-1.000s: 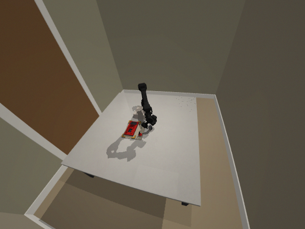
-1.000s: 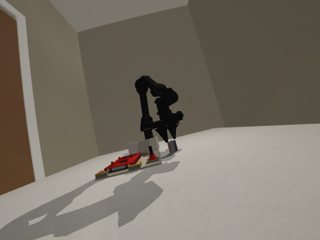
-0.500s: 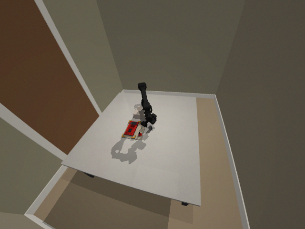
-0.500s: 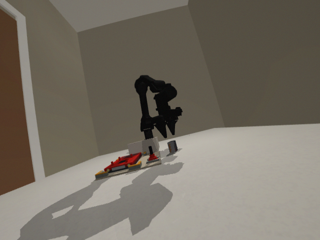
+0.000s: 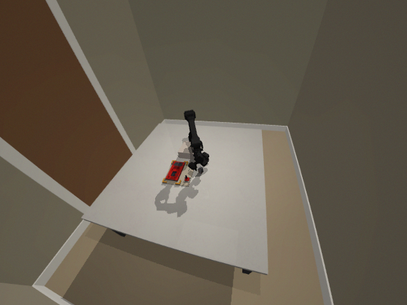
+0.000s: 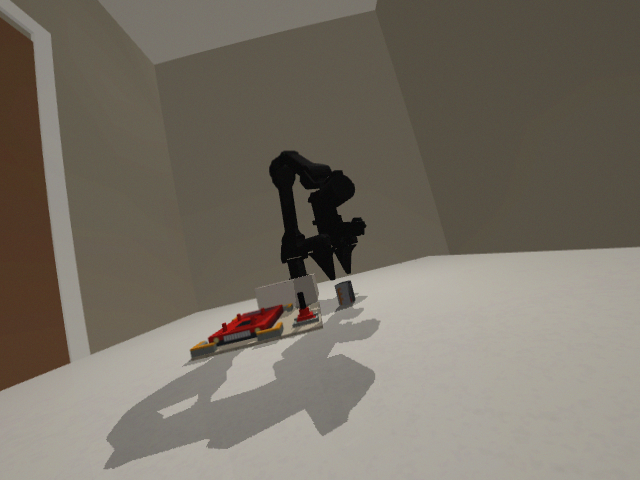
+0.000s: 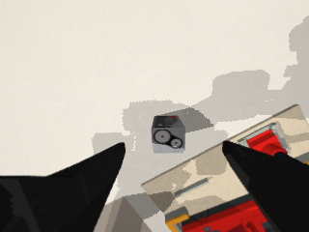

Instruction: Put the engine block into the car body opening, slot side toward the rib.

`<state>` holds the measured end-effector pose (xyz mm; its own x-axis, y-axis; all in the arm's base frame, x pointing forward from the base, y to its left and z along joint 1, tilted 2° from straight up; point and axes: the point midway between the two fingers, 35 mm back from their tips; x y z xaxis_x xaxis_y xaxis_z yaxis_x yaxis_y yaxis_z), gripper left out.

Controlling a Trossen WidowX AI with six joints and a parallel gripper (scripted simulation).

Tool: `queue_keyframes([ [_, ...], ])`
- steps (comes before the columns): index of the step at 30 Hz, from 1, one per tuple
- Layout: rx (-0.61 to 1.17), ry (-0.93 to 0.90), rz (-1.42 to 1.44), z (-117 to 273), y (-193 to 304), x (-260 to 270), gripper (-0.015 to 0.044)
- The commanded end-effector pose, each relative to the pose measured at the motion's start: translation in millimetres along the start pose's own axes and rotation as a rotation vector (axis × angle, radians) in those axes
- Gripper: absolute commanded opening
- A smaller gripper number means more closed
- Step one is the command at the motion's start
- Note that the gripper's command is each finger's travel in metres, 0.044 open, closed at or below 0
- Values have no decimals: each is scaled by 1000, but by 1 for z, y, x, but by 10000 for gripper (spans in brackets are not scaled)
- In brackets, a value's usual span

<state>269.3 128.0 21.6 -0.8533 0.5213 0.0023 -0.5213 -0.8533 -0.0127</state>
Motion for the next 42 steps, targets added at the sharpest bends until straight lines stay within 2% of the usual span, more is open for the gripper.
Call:
queue_keyframes([
  [1,9,-11,-2,-9,2,2,440],
  [30,10,-11,-2,-53,3,3,440],
  [41,10,-11,-2,-53,3,3,151],
  [42,10,-11,-2,-53,3,3,145],
])
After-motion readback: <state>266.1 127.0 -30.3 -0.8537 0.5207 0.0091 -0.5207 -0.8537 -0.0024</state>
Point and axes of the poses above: the point midway between the two fingers, 35 mm back from their tips, its own z axis back along the fingers, its own x axis across the jaws, y = z × x, and after that the axes turned 2 degrees about -z, right-handed
